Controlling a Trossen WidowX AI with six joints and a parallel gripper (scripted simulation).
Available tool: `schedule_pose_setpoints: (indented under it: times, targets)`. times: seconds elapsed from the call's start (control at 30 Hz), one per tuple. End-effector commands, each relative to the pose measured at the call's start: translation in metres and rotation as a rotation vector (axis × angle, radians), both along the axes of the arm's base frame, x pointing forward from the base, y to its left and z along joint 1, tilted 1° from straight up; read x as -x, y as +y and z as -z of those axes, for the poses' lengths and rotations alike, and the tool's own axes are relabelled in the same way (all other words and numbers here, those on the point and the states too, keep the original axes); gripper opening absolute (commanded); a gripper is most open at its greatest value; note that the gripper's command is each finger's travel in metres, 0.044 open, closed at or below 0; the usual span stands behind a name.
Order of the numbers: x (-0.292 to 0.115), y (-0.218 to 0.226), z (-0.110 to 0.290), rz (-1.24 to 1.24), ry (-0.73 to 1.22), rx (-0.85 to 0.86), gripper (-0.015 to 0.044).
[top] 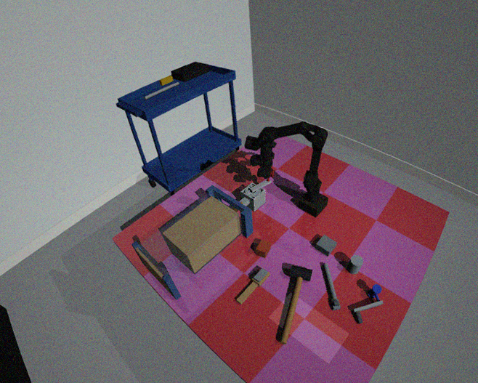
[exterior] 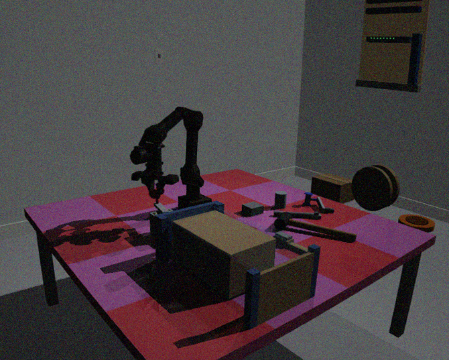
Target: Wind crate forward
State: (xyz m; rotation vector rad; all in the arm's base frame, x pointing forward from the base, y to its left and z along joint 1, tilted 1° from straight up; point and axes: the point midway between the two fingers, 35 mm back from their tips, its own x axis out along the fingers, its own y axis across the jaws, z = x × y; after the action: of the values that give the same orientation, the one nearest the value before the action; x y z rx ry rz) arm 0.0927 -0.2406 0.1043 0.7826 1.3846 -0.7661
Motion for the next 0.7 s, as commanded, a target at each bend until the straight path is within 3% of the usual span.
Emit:
schedule_pose_setpoints:
  times: [0.0,0.67]
  targets:
    - [0.005,-0.013,0.008,0.008,0.029,0.004,0.0]
    - [-0.004,-0.051,0.006,0.008,0.029,0.007,0.0]
